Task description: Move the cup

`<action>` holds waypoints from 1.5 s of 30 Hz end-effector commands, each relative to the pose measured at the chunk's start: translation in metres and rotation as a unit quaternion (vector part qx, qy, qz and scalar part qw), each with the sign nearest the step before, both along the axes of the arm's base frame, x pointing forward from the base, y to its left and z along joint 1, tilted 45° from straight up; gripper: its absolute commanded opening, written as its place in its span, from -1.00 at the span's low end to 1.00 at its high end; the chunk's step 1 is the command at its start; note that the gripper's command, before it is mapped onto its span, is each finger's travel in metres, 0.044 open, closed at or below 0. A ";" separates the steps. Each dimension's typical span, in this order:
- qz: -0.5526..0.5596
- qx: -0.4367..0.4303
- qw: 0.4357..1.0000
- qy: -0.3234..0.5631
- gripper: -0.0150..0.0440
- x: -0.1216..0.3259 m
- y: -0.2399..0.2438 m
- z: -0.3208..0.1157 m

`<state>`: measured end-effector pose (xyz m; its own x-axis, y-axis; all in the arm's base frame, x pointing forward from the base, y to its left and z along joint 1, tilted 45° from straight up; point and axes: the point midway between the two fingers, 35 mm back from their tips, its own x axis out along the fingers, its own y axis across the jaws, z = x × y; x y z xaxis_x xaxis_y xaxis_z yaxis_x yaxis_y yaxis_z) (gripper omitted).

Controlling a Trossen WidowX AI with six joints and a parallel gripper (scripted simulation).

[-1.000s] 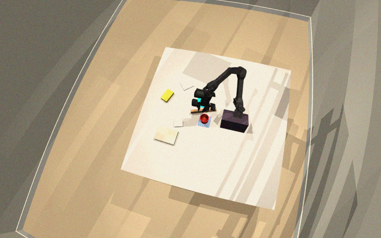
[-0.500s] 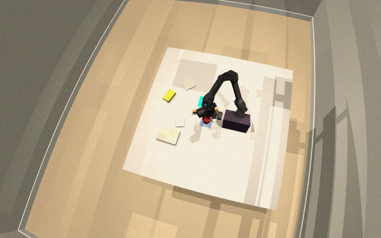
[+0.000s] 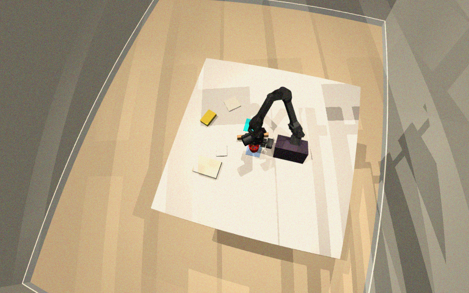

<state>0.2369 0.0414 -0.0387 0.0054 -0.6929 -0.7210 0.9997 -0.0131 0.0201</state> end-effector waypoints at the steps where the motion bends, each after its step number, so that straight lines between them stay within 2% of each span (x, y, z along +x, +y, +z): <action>1: 0.001 -0.003 1.000 0.003 0.01 -0.001 -0.006 -0.006; 34: 0.000 -0.005 1.000 0.003 0.01 -0.002 -0.038 -0.038; 37: -0.001 -0.003 1.000 0.002 -0.26 -0.002 -0.037 -0.037; 45: -0.001 -0.003 1.000 0.002 -0.44 -0.002 -0.037 -0.037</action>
